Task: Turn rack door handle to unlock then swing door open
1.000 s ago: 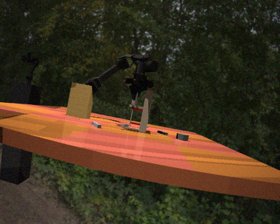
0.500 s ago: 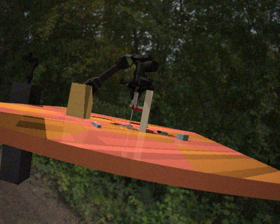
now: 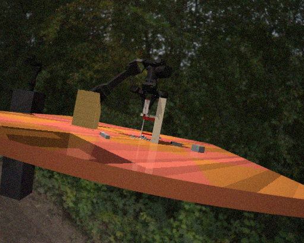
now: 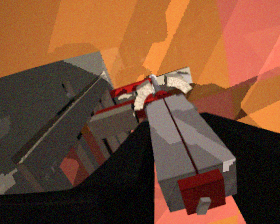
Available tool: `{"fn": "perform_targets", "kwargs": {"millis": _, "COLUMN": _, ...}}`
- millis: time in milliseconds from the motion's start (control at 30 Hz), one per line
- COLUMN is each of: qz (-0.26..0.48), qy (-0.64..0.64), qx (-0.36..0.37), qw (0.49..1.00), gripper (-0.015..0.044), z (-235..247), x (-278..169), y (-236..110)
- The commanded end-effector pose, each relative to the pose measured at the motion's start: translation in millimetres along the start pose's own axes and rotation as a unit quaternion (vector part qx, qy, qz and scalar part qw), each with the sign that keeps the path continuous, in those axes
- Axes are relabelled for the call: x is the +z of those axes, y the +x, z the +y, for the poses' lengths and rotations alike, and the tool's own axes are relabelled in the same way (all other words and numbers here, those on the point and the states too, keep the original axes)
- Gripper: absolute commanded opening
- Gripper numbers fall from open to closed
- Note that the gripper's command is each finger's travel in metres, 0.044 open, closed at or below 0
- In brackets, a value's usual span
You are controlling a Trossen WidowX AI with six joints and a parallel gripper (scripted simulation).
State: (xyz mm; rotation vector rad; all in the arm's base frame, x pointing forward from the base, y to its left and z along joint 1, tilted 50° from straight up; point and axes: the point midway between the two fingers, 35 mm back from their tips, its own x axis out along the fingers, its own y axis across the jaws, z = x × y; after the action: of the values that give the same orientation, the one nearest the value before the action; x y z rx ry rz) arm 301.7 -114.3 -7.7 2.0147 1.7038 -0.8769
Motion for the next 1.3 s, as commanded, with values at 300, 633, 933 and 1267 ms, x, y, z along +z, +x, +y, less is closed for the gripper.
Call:
{"fn": "perform_targets", "kwargs": {"millis": 300, "qz": 0.004, "qy": 0.092, "qx": 0.001, "qw": 0.996, "gripper": 0.0024, "z": 0.0, "x": -1.2, "y": 0.7}}
{"fn": "perform_targets", "kwargs": {"millis": 633, "qz": 0.004, "qy": 0.092, "qx": 0.001, "qw": 0.996, "gripper": 0.0156, "z": 0.0, "x": -1.2, "y": 0.7}}
{"fn": "perform_targets", "kwargs": {"millis": 933, "qz": 0.004, "qy": 0.055, "qx": 0.001, "qw": 0.998, "gripper": 0.0296, "z": 0.0, "x": -1.2, "y": 0.7}}
{"fn": "perform_targets", "kwargs": {"millis": 1267, "qz": 0.004, "qy": -0.192, "qx": 0.002, "qw": 0.981, "gripper": 0.0296, "z": 0.1, "x": -1.2, "y": 0.7}}
